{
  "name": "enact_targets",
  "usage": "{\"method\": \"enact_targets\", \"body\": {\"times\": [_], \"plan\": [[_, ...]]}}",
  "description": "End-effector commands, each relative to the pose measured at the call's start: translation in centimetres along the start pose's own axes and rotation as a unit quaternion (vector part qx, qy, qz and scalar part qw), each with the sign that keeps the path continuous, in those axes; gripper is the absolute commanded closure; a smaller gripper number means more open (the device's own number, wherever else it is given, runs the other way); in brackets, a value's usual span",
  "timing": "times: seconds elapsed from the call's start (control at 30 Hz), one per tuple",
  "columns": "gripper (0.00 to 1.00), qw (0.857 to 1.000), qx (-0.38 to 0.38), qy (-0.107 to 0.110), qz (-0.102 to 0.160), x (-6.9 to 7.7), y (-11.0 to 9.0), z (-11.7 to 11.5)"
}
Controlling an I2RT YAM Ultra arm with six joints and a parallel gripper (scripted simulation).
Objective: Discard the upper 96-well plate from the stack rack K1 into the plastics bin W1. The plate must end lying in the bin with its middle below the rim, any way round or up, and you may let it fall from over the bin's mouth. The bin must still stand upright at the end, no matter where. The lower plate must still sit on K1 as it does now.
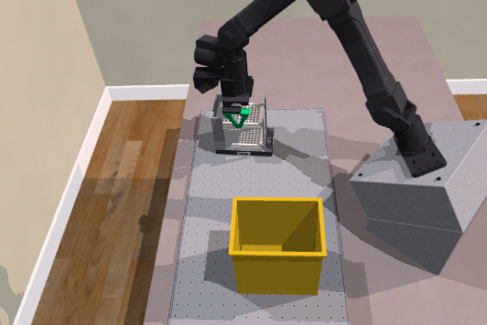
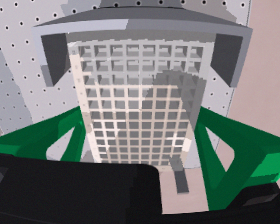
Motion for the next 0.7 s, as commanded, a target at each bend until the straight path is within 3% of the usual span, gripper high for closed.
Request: {"method": "enact_targets", "body": {"times": [0.0,0.67], "plan": [[1.00,1.000,0.000,-0.003,-0.011,2.0,0.2,-0.2],[1.00,1.000,0.000,-0.003,-0.011,5.0,0.2,-0.2]]}}
Point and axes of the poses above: the point where the finger pads meet when closed, its own x axis back along the fingers, its own z axis across the jaws, y = z × x, the point moved 8 cm from there along x, back along the fingers, and after that the axes turned 6 degrees about x, right-handed, at the moved point
